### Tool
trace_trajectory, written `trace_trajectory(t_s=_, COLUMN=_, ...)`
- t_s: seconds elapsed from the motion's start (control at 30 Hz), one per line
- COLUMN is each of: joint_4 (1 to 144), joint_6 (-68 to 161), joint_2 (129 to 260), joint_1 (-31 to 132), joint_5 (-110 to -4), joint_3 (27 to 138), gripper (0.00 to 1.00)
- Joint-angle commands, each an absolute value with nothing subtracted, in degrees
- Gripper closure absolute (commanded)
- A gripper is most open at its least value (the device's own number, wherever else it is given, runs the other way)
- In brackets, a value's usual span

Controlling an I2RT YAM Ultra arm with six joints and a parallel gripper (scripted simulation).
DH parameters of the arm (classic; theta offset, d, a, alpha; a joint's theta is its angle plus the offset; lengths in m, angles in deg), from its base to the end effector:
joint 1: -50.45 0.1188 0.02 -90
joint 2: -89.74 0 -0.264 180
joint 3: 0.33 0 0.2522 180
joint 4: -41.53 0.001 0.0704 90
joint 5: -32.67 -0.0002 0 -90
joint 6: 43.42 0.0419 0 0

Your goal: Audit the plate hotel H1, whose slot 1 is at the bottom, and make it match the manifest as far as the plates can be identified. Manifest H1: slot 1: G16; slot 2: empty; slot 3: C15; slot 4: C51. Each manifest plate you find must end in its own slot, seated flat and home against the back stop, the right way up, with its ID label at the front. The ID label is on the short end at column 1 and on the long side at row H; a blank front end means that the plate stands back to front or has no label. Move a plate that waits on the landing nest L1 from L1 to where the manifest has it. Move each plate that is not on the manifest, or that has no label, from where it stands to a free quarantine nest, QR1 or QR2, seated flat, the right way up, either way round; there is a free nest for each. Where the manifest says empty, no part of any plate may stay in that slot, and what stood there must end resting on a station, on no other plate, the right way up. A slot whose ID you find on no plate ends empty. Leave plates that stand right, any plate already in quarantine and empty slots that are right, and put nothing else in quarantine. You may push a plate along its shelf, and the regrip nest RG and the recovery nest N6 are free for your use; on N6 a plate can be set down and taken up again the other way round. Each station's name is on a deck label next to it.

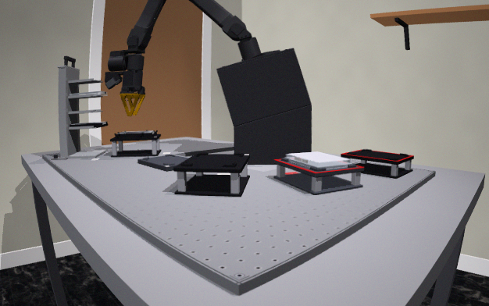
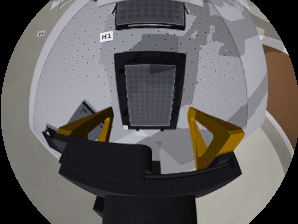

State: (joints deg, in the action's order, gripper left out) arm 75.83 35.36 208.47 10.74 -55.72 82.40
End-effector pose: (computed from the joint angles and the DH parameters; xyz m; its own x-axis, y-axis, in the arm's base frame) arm 0.3003 -0.2466 0.0963 -0.8333 0.4392 -0.3358 0.4784 0.8773 -0.0396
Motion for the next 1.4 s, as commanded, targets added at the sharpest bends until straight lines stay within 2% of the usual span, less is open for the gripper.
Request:
trace_trajectory(t_s=0.0, joint_4=79.41, joint_6=35.44, joint_2=208.08, joint_1=10.75, joint_5=-56.2, joint_3=82.9, gripper=0.0)
trace_trajectory(t_s=1.37, joint_4=72.83, joint_6=35.57, joint_2=215.98, joint_1=10.87, joint_5=-56.24, joint_3=84.22, gripper=0.0)
